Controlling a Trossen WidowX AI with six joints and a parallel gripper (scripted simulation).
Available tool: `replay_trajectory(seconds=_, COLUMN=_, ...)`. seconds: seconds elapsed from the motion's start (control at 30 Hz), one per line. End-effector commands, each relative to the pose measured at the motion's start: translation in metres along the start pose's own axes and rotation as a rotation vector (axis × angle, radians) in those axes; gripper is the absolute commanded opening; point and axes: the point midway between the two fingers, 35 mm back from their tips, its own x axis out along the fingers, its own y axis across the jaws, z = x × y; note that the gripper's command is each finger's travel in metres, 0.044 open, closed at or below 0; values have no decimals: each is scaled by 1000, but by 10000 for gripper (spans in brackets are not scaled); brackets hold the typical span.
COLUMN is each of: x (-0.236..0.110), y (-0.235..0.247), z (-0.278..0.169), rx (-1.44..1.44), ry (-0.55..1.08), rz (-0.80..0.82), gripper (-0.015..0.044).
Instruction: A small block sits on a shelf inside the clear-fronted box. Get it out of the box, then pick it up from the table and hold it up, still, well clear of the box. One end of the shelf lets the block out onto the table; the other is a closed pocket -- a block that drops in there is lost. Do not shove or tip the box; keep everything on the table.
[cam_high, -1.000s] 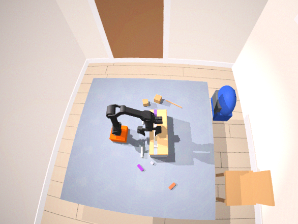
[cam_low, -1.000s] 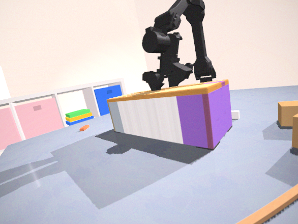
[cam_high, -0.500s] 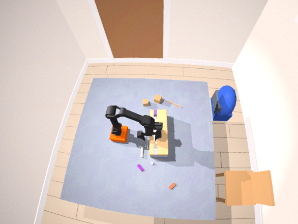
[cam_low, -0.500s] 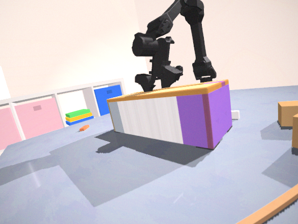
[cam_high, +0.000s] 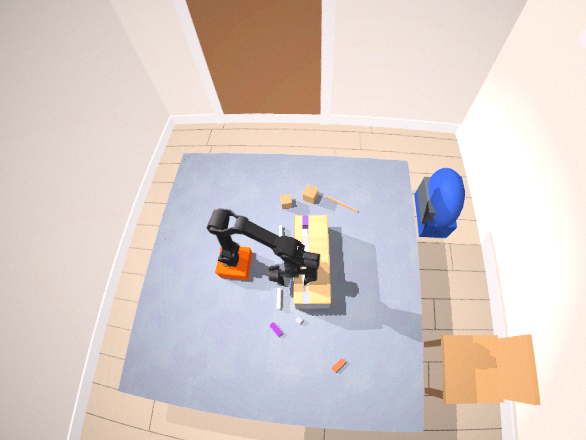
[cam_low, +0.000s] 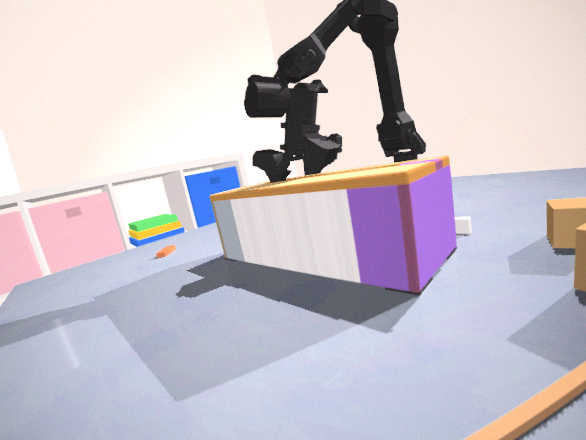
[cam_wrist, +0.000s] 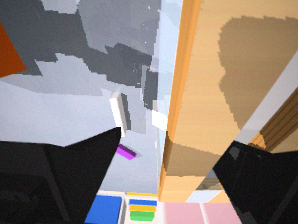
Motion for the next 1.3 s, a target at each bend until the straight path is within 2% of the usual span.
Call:
replay_trajectory(seconds=0.0, x=5, y=-1, z=-12, rx=-1, ry=-4, rz=-2, gripper=400)
replay_trajectory(seconds=0.27, x=5, y=-1, z=-19, rx=-1, ry=-3, rz=-2, gripper=400)
replay_trajectory(seconds=0.5, x=-51, y=0, z=-36, rx=3, ry=2, rz=3, gripper=400)
replay_trajectory(seconds=0.7, x=-48, y=-2, z=-35, rx=10, ry=7, rz=-11, gripper=400)
replay_trajectory(seconds=0.77, x=-49, y=0, z=-36, rx=63, ry=2, rz=-16, gripper=348)
replay_trajectory(seconds=0.87, x=-50, y=3, z=-39, rx=238, ry=-18, rz=-24, gripper=285)
replay_trajectory(seconds=1.27, x=-44, y=17, z=-62, rx=1593, ry=-190, rz=17, gripper=285)
